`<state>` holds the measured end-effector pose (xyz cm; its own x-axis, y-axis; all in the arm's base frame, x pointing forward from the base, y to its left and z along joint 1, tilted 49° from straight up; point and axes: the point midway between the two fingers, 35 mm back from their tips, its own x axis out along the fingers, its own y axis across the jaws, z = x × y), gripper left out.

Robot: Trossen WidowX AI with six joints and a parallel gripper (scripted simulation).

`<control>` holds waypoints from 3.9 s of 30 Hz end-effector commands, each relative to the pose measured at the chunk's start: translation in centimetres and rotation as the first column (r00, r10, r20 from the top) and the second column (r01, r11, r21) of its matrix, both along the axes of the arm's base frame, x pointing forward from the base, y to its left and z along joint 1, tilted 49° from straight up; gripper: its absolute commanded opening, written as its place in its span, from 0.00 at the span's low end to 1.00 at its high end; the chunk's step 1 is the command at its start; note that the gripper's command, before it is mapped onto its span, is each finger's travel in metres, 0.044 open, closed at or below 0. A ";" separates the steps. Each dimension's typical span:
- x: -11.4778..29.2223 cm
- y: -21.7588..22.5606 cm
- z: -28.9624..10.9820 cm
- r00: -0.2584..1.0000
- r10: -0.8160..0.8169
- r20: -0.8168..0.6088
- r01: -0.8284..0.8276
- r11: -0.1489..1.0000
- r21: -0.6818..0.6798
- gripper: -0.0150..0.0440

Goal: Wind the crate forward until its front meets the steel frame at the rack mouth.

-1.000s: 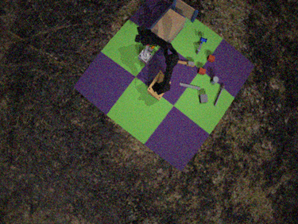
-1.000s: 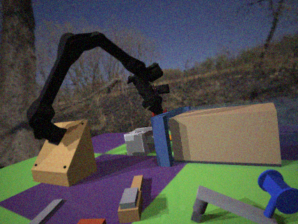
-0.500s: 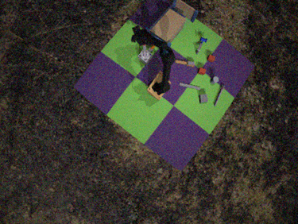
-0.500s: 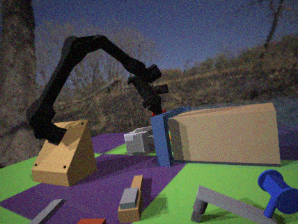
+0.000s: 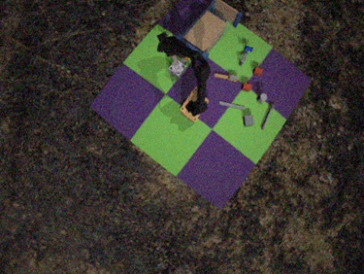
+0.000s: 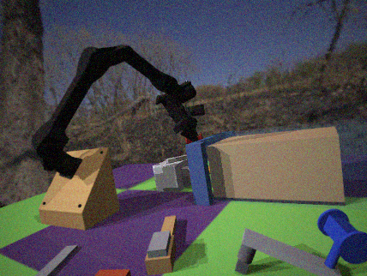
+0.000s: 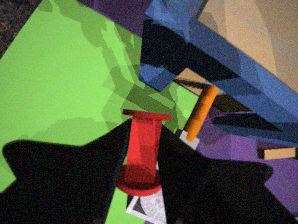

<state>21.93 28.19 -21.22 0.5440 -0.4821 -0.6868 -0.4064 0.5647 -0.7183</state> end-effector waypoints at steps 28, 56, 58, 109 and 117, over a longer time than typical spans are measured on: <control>-6.6 0.5 -1.9 0.999 0.008 -0.054 -0.008 1.000 0.012 0.25; -11.0 -1.0 -1.4 0.998 0.008 -0.059 -0.008 1.000 0.011 0.25; -11.3 -1.1 -1.3 0.998 0.008 -0.059 -0.008 1.000 0.011 0.25; -15.8 -6.4 3.1 0.998 0.008 -0.065 -0.008 1.000 0.005 0.25; -15.9 -7.4 4.0 0.998 0.008 -0.065 -0.008 1.000 0.004 0.25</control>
